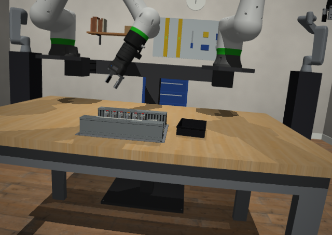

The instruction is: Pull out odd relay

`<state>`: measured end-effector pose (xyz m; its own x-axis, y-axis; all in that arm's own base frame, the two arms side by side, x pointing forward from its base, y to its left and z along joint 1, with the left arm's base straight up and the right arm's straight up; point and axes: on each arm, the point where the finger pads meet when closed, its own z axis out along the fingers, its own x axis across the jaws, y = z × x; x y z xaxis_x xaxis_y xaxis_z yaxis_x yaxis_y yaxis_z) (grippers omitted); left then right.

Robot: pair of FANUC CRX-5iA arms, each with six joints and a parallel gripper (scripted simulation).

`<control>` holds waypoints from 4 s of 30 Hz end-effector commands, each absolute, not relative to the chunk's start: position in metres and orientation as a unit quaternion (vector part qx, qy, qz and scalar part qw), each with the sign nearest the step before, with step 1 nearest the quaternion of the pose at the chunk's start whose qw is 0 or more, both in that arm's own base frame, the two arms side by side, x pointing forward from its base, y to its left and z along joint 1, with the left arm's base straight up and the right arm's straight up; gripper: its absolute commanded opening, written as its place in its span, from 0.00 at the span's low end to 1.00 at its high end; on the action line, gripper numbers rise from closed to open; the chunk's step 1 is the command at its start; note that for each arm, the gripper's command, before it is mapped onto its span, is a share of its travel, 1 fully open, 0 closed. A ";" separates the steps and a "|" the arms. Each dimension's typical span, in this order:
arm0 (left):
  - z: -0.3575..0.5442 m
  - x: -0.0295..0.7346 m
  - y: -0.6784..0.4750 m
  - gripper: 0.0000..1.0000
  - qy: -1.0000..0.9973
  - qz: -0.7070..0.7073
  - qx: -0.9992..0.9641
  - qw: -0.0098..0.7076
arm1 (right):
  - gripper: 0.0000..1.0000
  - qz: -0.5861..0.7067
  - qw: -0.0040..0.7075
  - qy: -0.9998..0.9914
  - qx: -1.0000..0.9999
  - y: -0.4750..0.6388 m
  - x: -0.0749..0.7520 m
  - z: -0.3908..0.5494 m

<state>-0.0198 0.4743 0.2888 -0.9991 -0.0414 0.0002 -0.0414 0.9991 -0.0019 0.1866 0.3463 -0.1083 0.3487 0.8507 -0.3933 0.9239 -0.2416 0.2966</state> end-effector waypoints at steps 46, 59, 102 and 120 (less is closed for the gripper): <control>0.290 -0.020 0.475 1.00 -1.000 0.000 0.021 0.000 | 0.98 0.000 0.000 0.014 1.000 0.401 0.372 -0.136; 0.290 -0.020 0.475 1.00 -1.000 0.000 0.021 0.000 | 0.98 0.000 0.000 0.014 1.000 0.401 0.372 -0.136; 0.290 -0.020 0.475 1.00 -1.000 0.000 0.021 0.000 | 0.98 0.000 0.000 0.014 1.000 0.461 0.370 -0.136; 0.290 -0.020 0.475 1.00 -1.000 0.000 0.021 0.000 | 0.98 0.000 0.000 0.014 1.000 0.488 0.369 -0.136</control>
<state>-0.0198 0.4743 0.2888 -0.9991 -0.0414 0.0002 -0.0414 0.9991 -0.0019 0.3687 0.4870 -0.1371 0.9996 0.0273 -0.0013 0.0273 -0.9996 0.0016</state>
